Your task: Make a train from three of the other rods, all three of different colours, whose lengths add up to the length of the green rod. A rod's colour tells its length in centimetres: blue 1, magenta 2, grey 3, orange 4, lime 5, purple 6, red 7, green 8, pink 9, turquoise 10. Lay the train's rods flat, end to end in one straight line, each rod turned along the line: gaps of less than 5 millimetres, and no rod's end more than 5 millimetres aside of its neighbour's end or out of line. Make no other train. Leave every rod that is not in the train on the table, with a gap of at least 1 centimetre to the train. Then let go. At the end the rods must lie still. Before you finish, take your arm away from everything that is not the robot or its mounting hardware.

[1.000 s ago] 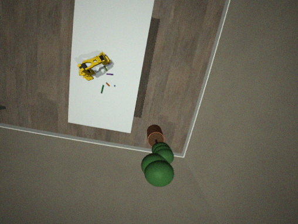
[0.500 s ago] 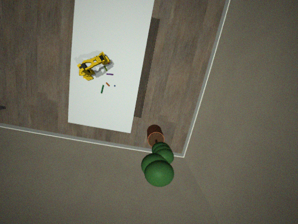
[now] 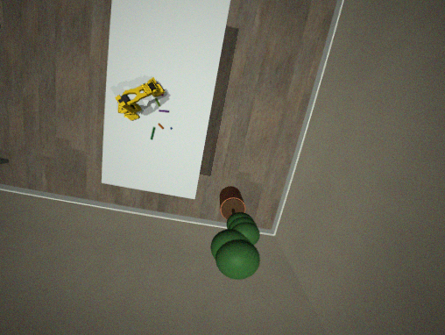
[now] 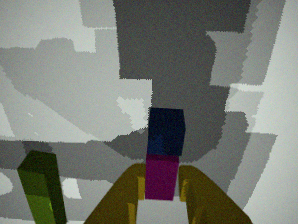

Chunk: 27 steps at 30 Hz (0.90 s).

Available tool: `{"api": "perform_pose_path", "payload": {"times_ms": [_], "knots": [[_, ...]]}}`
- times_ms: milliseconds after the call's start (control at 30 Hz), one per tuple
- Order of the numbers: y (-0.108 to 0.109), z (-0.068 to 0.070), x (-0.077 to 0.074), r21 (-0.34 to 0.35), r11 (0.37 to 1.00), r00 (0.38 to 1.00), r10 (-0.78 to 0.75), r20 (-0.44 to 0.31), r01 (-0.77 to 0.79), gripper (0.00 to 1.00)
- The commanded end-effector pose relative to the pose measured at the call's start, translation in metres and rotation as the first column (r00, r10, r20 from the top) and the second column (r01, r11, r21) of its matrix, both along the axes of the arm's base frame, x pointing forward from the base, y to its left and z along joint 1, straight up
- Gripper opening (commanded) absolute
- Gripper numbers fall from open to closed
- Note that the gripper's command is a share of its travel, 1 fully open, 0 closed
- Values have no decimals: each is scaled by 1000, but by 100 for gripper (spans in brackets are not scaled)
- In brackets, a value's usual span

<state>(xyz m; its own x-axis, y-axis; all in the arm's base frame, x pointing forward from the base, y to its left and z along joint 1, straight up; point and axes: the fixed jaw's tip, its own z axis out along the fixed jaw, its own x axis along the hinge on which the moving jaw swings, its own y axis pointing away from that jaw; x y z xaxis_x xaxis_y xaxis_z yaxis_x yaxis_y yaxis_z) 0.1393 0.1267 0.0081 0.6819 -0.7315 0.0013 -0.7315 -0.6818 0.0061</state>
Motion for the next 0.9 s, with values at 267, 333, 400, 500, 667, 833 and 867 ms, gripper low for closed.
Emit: {"api": "perform_pose_path", "payload": {"times_ms": [267, 333, 400, 500, 667, 833, 867], "knots": [[11, 16, 11, 75, 997, 997, 4, 81, -10, 12], [11, 16, 11, 75, 997, 997, 4, 81, -10, 13], [11, 16, 11, 75, 997, 997, 4, 81, -10, 14], [11, 16, 11, 75, 997, 997, 4, 81, -10, 16], [11, 16, 11, 75, 997, 997, 4, 81, -10, 17], [11, 16, 11, 75, 997, 997, 4, 81, -10, 17], [11, 16, 11, 75, 997, 997, 4, 81, -10, 17]]}}
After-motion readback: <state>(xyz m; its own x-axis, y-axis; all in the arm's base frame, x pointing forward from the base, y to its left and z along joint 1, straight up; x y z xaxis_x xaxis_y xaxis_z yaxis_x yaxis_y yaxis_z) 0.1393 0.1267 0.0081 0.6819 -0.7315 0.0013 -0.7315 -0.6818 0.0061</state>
